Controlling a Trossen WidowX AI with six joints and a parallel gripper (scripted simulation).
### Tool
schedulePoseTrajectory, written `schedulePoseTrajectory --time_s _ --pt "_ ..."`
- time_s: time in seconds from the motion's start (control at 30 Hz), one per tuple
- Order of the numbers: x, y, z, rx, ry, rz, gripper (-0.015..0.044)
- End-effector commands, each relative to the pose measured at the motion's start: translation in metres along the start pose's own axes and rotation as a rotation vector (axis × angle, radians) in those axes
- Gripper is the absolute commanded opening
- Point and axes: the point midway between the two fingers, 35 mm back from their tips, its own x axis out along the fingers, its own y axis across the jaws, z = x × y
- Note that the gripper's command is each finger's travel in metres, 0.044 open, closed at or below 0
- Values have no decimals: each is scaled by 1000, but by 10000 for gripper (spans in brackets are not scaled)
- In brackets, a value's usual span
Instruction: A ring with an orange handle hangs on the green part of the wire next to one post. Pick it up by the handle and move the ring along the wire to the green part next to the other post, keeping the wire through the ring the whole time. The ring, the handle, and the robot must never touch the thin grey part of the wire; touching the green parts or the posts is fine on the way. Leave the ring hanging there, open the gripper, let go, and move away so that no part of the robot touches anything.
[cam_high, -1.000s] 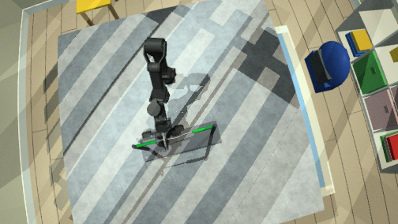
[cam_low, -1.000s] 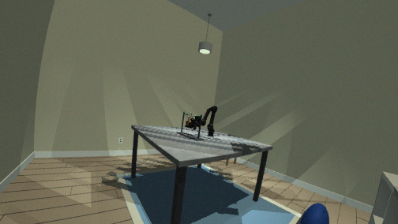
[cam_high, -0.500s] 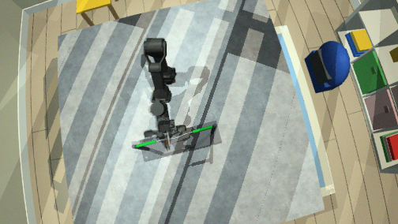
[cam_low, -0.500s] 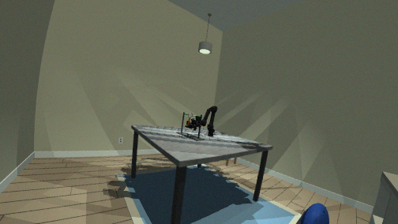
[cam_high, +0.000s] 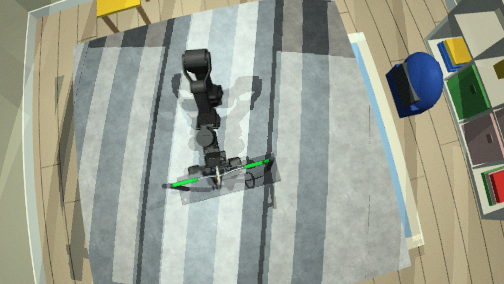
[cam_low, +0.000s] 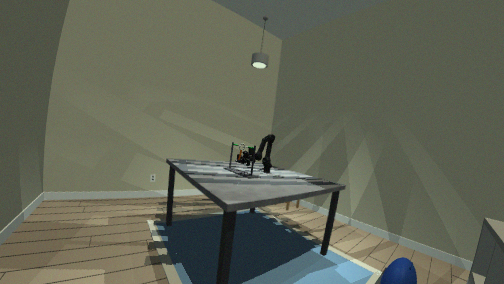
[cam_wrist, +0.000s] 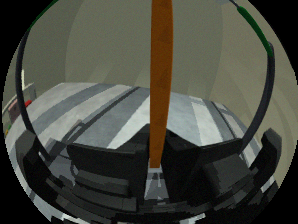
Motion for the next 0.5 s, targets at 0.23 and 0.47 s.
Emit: schedulePoseTrajectory --time_s 0.23,0.47 --pt "0 26 0 107 1 69 -150" --pt "-2 45 3 188 0 128 -150"
